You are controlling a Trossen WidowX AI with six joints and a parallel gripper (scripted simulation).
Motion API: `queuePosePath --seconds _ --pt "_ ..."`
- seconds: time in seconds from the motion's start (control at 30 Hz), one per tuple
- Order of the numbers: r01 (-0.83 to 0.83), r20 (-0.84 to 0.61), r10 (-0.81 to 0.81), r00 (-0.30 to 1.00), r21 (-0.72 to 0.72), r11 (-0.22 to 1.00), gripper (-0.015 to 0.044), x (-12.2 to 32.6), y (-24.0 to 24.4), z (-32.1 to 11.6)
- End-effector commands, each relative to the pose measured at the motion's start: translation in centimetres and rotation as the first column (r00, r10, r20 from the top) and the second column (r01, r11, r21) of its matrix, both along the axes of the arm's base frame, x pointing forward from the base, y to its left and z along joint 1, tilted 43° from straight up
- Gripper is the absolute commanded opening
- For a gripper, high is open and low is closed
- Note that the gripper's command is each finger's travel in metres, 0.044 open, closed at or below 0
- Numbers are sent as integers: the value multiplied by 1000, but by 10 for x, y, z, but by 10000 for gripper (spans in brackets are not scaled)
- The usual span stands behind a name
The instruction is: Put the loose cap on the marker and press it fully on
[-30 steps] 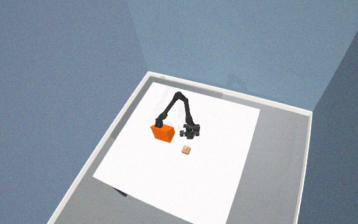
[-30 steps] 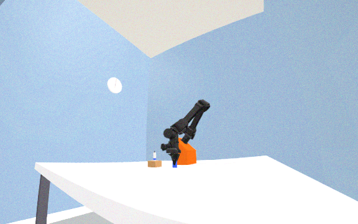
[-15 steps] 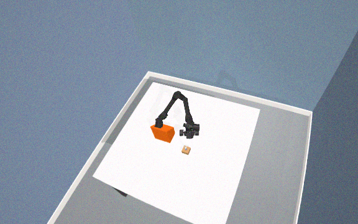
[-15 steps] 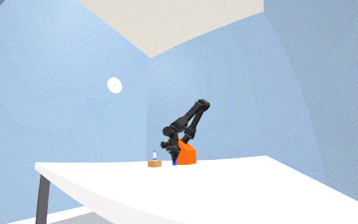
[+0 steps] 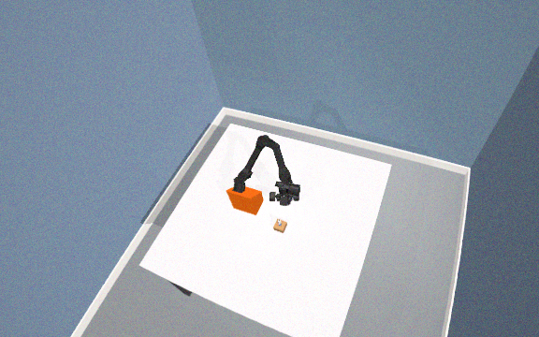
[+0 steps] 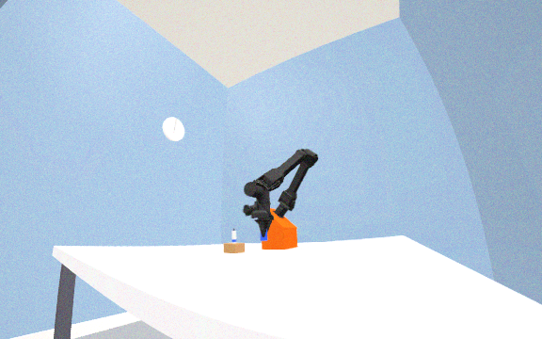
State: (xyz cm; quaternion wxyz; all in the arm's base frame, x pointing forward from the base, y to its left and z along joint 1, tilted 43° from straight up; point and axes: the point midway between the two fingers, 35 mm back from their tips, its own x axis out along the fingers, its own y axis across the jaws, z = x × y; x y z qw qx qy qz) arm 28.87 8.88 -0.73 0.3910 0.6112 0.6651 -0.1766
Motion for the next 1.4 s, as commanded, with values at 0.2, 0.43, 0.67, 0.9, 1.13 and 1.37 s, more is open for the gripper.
queuePosePath --seconds 0.2,0.43,0.67,0.9,1.13,1.37 --pt "1 11 0 1000 -6 1000 0 7 -20 2" --pt "3 11 -3 1000 -18 1000 0 13 -44 -5" --pt "3 10 -3 1000 -25 1000 0 16 -69 -13" --pt "3 9 -3 1000 -26 1000 0 17 -94 -22" --pt "1 8 -1 1000 -23 1000 0 15 -119 -30" --pt "0 9 1 1000 -14 1000 0 11 -143 -38"
